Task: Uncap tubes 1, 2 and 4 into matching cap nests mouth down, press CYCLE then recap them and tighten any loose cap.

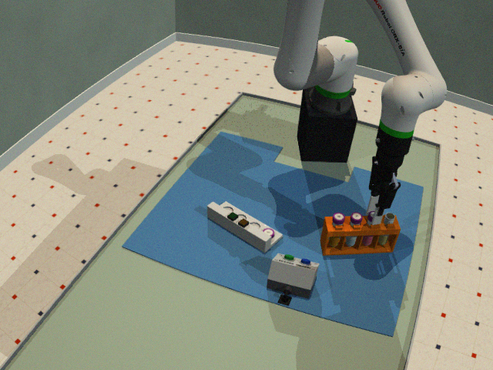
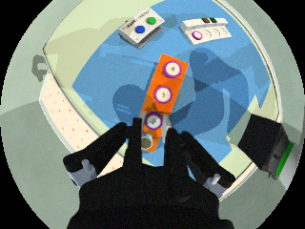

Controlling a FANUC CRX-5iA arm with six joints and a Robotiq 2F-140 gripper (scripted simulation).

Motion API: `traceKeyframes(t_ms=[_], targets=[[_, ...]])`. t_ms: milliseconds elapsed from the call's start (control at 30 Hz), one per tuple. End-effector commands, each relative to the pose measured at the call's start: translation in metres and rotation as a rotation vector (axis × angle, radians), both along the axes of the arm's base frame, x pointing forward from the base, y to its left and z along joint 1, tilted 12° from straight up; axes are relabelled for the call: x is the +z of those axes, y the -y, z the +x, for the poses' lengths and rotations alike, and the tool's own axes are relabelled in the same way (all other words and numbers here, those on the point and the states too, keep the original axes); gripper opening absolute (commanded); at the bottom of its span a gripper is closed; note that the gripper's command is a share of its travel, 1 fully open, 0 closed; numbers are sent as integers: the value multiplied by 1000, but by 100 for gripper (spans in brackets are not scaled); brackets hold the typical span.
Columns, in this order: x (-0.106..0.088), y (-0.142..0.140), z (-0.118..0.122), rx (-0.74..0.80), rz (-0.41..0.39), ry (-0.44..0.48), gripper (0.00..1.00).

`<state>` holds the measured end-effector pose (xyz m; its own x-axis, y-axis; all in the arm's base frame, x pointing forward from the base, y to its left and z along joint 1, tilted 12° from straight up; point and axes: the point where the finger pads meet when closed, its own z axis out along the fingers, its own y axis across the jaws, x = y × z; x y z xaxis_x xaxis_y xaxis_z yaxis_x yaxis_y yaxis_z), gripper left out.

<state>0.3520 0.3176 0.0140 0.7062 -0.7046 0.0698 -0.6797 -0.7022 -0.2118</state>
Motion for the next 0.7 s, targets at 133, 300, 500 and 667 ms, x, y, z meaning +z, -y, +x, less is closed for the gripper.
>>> traceKeyframes(t_ms=[133, 300, 500, 667], targets=[[0, 0, 1, 77, -3, -18, 0], [0, 0, 1, 77, -3, -18, 35], [0, 0, 1, 77, -3, -18, 35], [2, 0, 0, -167, 43, -45, 35]])
